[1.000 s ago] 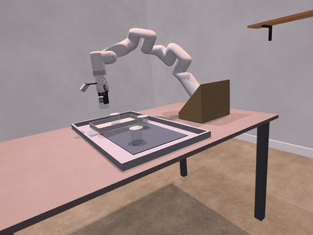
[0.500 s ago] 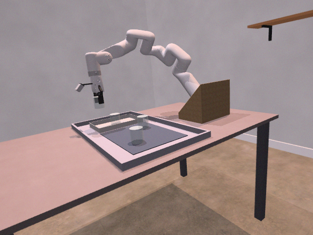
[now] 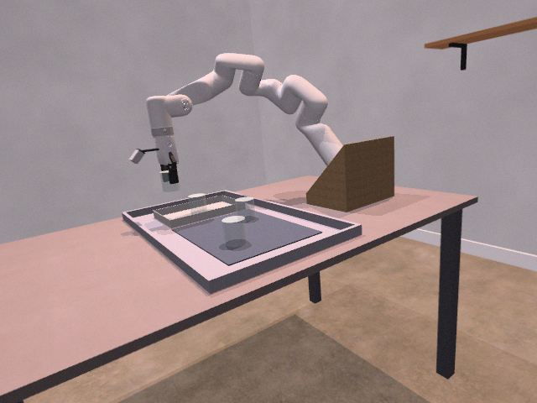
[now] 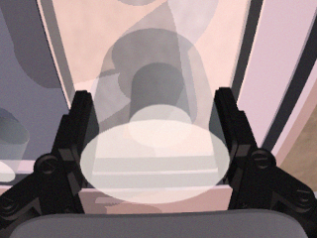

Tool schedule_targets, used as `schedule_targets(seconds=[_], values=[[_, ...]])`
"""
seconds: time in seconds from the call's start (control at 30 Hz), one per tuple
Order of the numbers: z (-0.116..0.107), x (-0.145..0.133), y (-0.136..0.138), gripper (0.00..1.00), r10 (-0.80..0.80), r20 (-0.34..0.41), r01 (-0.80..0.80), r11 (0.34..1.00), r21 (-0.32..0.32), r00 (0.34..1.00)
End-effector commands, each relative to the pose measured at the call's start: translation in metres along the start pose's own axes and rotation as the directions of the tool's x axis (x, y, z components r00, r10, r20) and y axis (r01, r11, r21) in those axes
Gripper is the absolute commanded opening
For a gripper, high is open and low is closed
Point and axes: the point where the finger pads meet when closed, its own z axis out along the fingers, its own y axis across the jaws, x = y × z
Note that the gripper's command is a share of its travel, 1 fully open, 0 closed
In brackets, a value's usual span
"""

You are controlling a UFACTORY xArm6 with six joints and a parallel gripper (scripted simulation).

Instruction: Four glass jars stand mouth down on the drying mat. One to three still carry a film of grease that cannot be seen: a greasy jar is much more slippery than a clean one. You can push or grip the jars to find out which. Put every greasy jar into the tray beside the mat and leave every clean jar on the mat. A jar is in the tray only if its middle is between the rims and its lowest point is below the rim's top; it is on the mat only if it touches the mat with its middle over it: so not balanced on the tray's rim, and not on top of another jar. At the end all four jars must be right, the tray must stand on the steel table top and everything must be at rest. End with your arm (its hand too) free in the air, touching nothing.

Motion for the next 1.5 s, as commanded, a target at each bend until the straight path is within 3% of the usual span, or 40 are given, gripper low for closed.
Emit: schedule_targets(seconds=[0.0,1.0,1.47], values=[[0.01,0.001,0.001,0.0,0.002,-0.005,-0.002,1.0,-0.001,1.0],[0.079,0.002,0.001,0.0,0.002,-0.005,-0.002,1.0,-0.001,1.0],[0.086,0.002,0.001,0.0,0.002,-0.005,-0.002,1.0,-0.001,1.0]])
